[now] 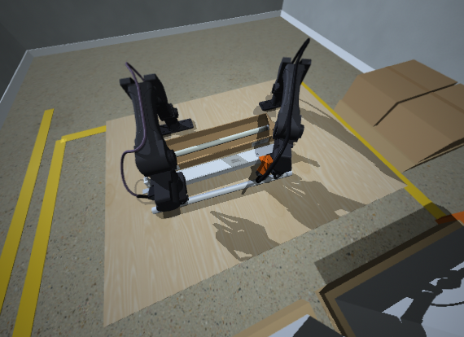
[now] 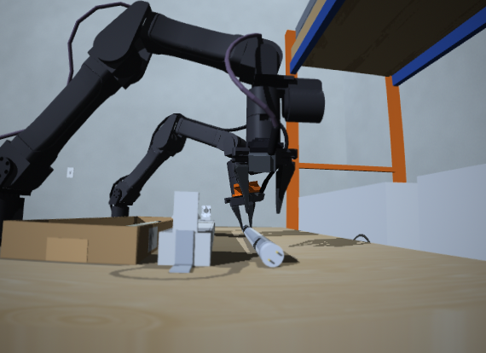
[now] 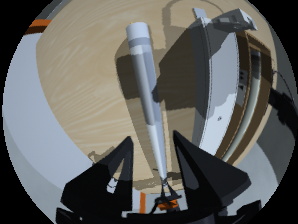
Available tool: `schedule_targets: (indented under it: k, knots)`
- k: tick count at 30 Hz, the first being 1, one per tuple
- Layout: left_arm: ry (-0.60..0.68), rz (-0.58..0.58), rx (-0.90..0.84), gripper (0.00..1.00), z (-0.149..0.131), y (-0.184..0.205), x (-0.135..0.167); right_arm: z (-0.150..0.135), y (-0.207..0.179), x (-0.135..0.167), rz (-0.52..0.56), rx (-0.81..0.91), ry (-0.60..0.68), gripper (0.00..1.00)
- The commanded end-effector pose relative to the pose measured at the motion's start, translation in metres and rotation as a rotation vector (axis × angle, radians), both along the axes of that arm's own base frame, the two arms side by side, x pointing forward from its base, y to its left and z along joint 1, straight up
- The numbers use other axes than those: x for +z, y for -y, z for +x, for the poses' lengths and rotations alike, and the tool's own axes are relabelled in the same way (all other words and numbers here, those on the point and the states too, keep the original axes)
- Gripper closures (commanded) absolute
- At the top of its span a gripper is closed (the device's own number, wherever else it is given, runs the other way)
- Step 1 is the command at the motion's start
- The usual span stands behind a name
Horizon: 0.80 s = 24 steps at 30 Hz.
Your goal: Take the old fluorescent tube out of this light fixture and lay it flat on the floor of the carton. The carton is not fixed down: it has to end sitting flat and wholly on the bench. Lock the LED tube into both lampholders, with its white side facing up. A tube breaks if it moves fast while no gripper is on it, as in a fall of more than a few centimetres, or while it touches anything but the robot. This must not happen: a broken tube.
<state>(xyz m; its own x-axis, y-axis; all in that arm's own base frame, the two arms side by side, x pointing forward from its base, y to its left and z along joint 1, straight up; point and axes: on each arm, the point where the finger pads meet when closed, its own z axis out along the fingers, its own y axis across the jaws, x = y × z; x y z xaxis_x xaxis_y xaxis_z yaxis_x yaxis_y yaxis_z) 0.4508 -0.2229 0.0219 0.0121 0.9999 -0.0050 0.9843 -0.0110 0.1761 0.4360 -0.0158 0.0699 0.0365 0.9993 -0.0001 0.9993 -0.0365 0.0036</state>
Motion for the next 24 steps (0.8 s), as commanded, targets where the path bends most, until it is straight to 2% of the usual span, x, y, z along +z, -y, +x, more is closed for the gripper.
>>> schedule_targets:
  k: [1, 7, 8, 10, 12, 13, 16, 20, 24]
  knots:
    - [0.056, -0.039, 0.005, 0.89, 0.010, 0.004, 0.024, -0.001, 0.001, 0.004, -0.009, 0.008, -0.014, 0.51]
    - [0.056, -0.039, 0.005, 0.89, 0.010, 0.004, 0.024, 0.003, 0.002, 0.015, -0.010, 0.008, 0.016, 0.51]
    - [0.056, -0.039, 0.005, 0.89, 0.010, 0.004, 0.024, -0.007, 0.001, 0.004, -0.006, 0.004, -0.025, 0.51]
    - [0.056, -0.039, 0.005, 0.89, 0.010, 0.004, 0.024, -0.011, 0.001, 0.001, -0.008, 0.008, -0.041, 0.51]
    - [0.056, -0.039, 0.005, 0.89, 0.010, 0.004, 0.024, -0.011, 0.001, 0.001, -0.008, 0.008, -0.041, 0.51]
    - [0.056, -0.039, 0.005, 0.89, 0.010, 0.004, 0.024, -0.001, 0.001, -0.005, -0.010, 0.007, 0.012, 0.51]
    - [0.056, -0.039, 0.005, 0.89, 0.010, 0.004, 0.024, -0.001, 0.001, -0.026, -0.007, 0.006, -0.014, 0.51]
    - [0.056, -0.039, 0.005, 0.89, 0.010, 0.004, 0.024, 0.002, 0.001, -0.025, -0.004, 0.004, 0.016, 0.51]
    - [0.056, -0.039, 0.005, 0.89, 0.010, 0.004, 0.024, -0.002, 0.001, -0.026, -0.004, 0.004, -0.006, 0.51]
